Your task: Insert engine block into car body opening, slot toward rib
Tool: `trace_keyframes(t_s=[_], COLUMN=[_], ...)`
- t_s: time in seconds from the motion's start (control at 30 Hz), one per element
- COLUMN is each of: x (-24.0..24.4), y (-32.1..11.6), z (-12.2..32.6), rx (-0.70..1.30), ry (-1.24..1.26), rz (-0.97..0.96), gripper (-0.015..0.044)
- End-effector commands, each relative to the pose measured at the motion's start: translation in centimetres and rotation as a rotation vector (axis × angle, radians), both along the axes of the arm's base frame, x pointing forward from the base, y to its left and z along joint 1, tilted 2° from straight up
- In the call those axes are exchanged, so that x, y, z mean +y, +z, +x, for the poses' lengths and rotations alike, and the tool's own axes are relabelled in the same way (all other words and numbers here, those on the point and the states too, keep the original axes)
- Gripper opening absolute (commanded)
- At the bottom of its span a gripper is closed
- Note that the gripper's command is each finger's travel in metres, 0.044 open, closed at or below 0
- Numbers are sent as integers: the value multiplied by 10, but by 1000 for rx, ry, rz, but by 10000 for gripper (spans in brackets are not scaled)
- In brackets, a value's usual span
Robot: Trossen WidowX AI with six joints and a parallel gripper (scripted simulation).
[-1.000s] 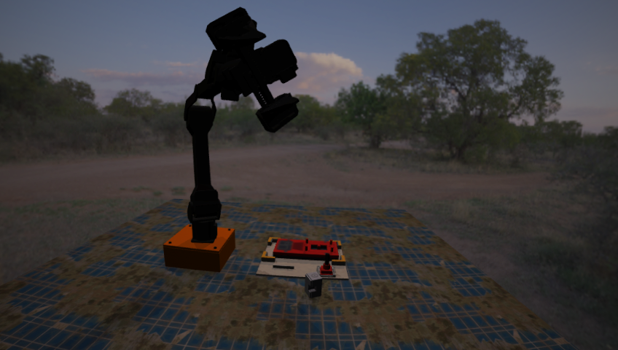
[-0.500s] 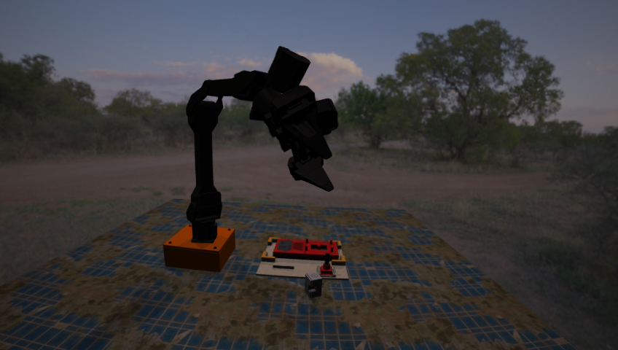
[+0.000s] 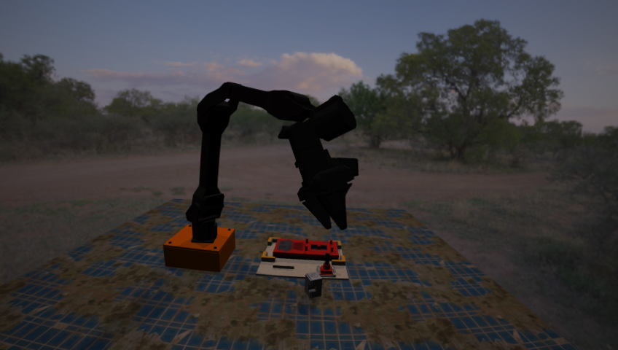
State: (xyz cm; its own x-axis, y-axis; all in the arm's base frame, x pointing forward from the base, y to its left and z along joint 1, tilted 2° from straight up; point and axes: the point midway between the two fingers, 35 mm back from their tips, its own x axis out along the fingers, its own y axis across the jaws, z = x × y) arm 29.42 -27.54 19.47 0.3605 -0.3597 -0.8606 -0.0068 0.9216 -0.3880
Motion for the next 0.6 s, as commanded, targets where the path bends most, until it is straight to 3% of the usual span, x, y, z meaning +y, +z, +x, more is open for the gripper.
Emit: trace_keyframes(t_s=[0.0, 0.33, 0.57], x=[22, 80, 84], y=[-27, -73, -76], z=[7, 5, 3], rx=[95, 344, 361], ry=[43, 145, 151], rz=[100, 291, 303], gripper=[440, 440, 440])
